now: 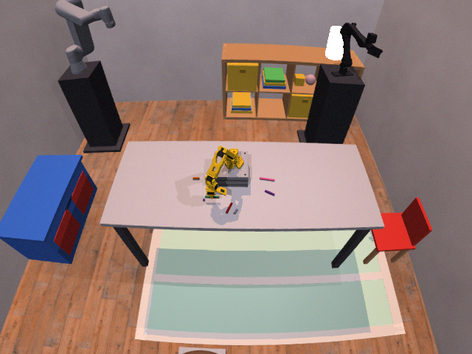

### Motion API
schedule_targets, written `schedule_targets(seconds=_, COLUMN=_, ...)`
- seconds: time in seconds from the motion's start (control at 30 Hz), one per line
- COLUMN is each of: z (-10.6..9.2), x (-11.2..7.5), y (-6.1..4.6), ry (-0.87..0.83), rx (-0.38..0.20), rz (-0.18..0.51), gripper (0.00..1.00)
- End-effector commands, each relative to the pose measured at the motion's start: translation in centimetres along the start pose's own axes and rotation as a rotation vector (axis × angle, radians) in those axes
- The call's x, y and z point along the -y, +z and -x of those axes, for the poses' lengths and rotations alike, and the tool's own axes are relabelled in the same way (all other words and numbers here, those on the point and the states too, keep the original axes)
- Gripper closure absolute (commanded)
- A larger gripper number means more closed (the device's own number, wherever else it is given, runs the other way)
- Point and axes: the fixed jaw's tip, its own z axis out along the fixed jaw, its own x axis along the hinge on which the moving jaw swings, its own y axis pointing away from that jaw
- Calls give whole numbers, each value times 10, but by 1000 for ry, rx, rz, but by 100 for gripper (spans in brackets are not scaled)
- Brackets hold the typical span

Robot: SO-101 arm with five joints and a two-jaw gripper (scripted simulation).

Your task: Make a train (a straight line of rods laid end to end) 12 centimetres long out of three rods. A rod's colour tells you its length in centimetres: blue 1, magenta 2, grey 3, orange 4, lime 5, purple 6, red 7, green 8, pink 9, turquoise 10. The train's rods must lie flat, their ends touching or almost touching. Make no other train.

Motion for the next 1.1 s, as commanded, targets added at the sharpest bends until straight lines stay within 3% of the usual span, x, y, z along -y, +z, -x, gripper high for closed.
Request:
schedule_targets(seconds=0.0, z=-2, x=1, y=-2, ry=1, rx=-8, rz=-15, gripper=100)
schedule_targets(seconds=1.03, z=-2, x=1, y=17, ry=1, rx=-8, rz=-15, gripper=100)
schedule_targets(seconds=1.07, z=-2, x=1, y=22, ry=2, rx=-3, rz=-8, gripper=100)
